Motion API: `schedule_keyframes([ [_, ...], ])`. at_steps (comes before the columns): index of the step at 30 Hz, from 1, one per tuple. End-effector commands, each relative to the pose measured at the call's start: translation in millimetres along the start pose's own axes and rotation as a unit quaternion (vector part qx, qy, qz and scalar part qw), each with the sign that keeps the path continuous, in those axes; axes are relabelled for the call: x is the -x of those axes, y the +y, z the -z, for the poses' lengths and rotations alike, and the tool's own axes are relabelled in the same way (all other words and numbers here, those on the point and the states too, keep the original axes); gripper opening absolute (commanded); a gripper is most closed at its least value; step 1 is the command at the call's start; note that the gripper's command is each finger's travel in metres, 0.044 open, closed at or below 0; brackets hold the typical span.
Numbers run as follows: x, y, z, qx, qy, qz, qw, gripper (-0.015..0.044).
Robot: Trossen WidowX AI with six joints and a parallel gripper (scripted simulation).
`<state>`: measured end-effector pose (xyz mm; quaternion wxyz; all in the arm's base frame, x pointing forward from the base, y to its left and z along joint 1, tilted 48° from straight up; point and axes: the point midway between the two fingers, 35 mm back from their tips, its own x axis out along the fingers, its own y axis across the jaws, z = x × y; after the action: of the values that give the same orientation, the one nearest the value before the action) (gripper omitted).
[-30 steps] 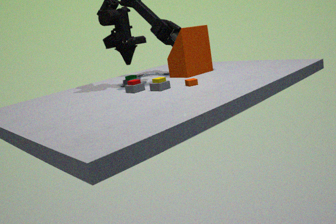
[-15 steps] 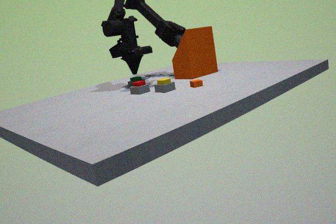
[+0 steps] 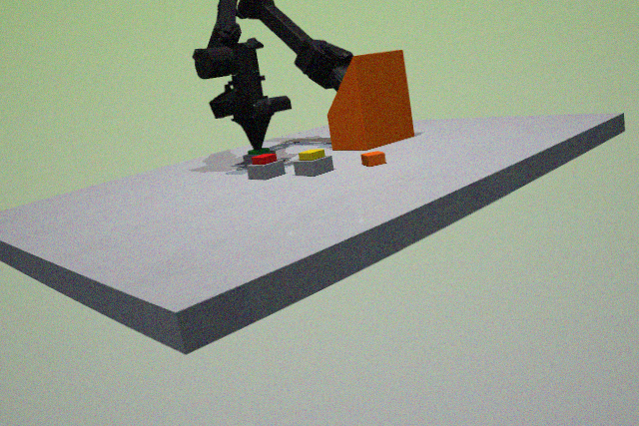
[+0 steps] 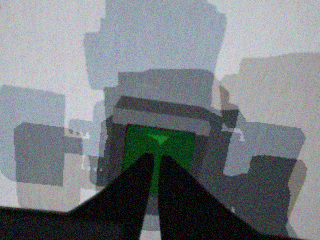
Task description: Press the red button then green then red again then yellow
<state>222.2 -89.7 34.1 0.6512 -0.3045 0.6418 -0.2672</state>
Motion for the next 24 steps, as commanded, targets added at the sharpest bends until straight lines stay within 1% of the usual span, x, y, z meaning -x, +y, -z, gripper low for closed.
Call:
schedule_keyframes([
  [1,-1,0,1,0.003,0.002,0.002,1.0,0.002],
  [14,1,0,0,0.0,0.0,0.0,1.0,0.002],
  [18,29,0,1,0.003,0.002,0.001,1.0,0.002],
  [21,33,0,1,0.003,0.002,0.001,1.0,0.002],
  [22,41,1,0,0.003,0.002,0.0,1.0,0.002],
  [24,69,2,-1,0.004,0.002,-0.002,1.0,0.002],
])
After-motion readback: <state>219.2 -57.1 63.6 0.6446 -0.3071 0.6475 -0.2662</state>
